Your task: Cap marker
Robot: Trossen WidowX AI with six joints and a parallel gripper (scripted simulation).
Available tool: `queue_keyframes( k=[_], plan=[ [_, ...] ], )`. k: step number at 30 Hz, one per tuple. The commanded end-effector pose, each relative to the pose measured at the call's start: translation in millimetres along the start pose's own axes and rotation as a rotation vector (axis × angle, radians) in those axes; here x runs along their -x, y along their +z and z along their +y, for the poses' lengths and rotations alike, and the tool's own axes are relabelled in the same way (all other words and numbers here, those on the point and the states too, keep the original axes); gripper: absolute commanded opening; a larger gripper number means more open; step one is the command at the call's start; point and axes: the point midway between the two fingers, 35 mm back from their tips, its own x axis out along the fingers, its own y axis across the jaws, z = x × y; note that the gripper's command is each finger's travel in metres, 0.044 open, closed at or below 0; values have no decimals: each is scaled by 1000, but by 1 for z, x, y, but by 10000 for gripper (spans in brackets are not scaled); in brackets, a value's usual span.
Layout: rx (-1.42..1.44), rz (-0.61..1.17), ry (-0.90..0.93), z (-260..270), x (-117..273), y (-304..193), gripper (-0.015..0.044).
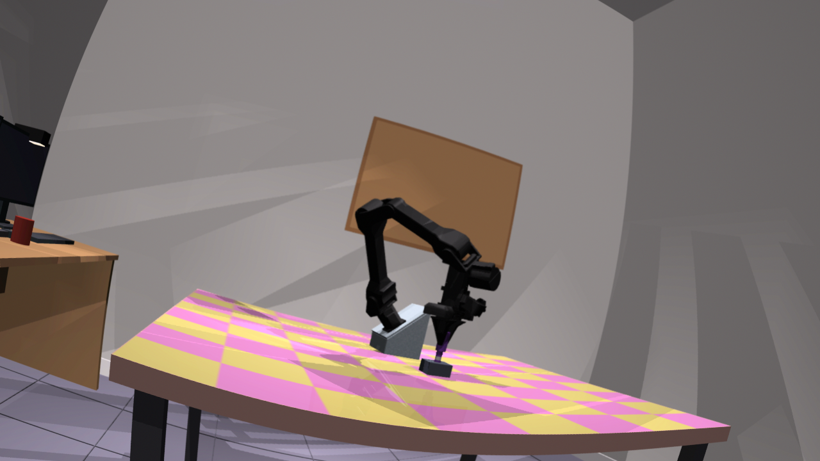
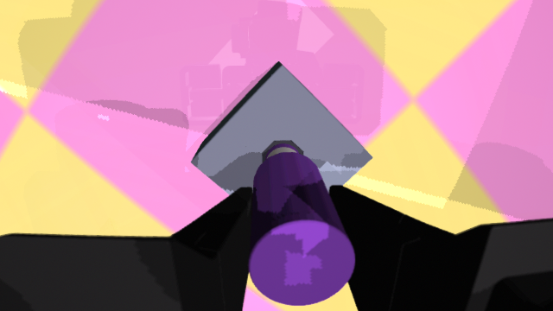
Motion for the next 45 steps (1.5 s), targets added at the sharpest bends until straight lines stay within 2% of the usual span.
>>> queue_keyframes(
  k=[1,11,28,32,37,42,45],
  plan=[
    [6,2,-3,0,-7,-1,0],
    [6,2,-3,0,-7,-1,0],
    [1,2,1,1,-7,-1,440],
    [1,1,2,0,3,0,440],
    [2,1,4,1,66,0,440],
    [2,1,4,1,69,-1,440],
    [-141,1,3,2,67,-1,361]
  ],
)
